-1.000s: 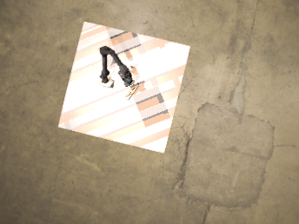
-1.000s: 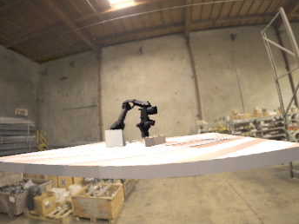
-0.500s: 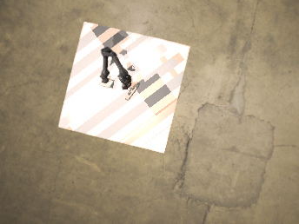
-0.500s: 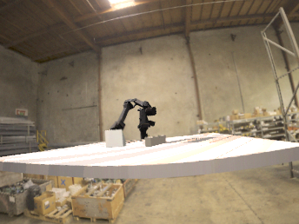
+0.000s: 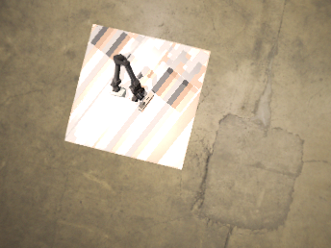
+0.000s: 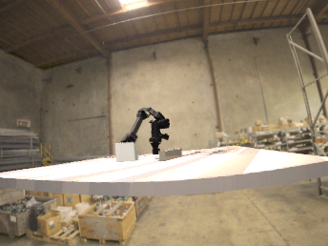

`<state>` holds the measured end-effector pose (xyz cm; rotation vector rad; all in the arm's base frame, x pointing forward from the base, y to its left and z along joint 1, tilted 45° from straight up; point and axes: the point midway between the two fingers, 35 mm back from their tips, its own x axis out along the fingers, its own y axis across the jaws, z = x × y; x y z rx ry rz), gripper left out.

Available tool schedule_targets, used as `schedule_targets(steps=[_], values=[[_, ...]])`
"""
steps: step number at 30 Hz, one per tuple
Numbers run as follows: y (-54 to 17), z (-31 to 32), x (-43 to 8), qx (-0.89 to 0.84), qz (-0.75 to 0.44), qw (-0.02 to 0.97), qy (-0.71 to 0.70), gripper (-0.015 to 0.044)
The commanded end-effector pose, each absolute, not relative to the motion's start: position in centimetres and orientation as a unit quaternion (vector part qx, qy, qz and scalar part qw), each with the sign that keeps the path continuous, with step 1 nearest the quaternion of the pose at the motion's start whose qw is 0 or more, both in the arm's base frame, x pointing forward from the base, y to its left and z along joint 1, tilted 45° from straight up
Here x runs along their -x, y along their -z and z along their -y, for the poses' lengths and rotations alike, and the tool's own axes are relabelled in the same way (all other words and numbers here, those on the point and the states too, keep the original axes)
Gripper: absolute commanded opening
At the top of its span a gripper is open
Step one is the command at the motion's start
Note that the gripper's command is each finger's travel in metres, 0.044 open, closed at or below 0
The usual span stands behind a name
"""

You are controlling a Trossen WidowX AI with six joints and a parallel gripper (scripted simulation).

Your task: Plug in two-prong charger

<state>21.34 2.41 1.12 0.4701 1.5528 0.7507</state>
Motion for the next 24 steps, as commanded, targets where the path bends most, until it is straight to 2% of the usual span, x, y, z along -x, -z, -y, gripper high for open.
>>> schedule_targets(steps=[1, 24], values=[[-0.3, -2.0, -21.0, -0.236, -0.691, 0.616, -0.296, 0.0], [2.6, -1.0, -19.7, -0.355, -0.734, 0.553, -0.171, 0.0]])
